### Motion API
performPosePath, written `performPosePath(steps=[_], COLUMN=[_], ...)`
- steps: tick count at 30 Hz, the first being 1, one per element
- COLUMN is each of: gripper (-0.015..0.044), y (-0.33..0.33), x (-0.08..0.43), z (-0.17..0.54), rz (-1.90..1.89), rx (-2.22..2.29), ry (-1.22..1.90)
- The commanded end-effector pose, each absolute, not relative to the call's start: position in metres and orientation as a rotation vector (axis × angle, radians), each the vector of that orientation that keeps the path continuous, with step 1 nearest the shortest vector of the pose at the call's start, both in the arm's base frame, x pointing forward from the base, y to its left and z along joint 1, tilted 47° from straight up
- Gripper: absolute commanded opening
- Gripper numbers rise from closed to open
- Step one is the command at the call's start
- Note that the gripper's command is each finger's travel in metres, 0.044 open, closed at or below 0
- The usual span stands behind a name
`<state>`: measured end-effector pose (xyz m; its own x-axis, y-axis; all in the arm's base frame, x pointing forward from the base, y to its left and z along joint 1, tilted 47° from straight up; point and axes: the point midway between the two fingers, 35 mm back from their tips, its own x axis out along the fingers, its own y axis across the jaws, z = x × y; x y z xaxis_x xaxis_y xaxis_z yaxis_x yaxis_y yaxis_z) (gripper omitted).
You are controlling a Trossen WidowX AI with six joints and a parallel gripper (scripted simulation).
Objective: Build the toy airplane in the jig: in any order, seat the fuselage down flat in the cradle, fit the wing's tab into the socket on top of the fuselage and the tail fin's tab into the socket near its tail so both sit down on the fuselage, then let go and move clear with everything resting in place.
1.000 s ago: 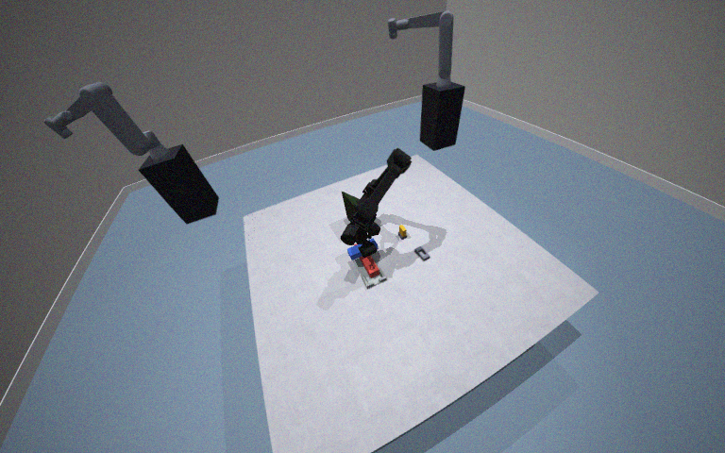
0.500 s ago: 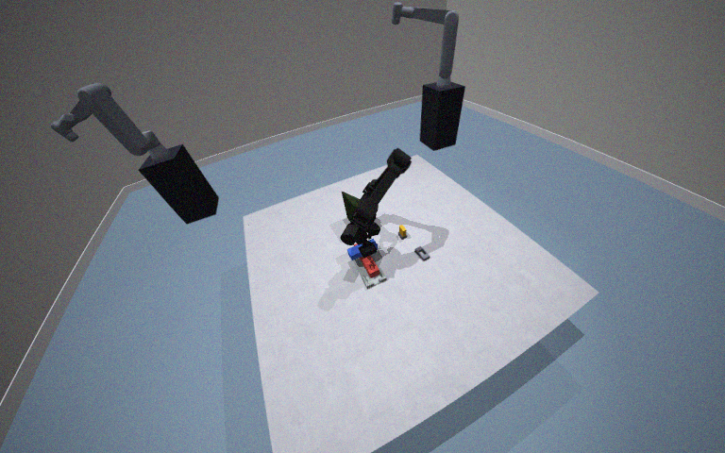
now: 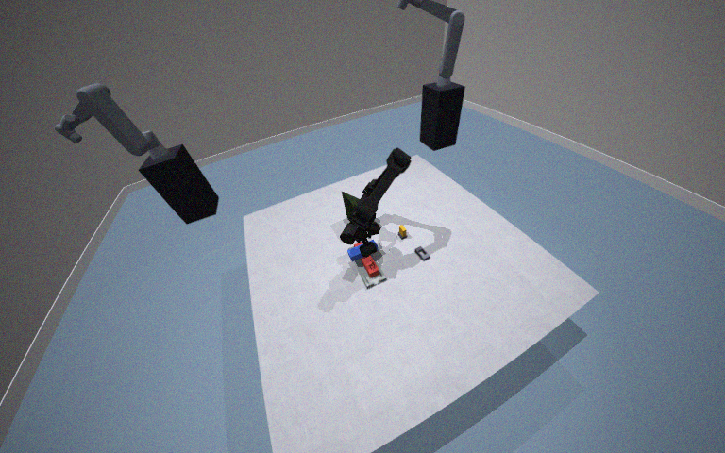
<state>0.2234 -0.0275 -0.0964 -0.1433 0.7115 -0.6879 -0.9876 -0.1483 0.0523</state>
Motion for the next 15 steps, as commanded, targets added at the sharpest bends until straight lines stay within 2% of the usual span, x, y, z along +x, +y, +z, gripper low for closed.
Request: performPosePath(steps=[1,4,12,15], gripper=[0.0440,0.0440,0.0440,0.0440], y=[-0.058,-0.085,-0.088,-0.088], x=[0.233,0.236,0.240,0.240], z=[-0.073,-0.044,-0.044,-0.044], rz=[1.636,1.642,1.636,1.536], rx=[-0.630,-0.625,-0.613,-0.442], ry=[0.612,0.606,0.619,0.796])
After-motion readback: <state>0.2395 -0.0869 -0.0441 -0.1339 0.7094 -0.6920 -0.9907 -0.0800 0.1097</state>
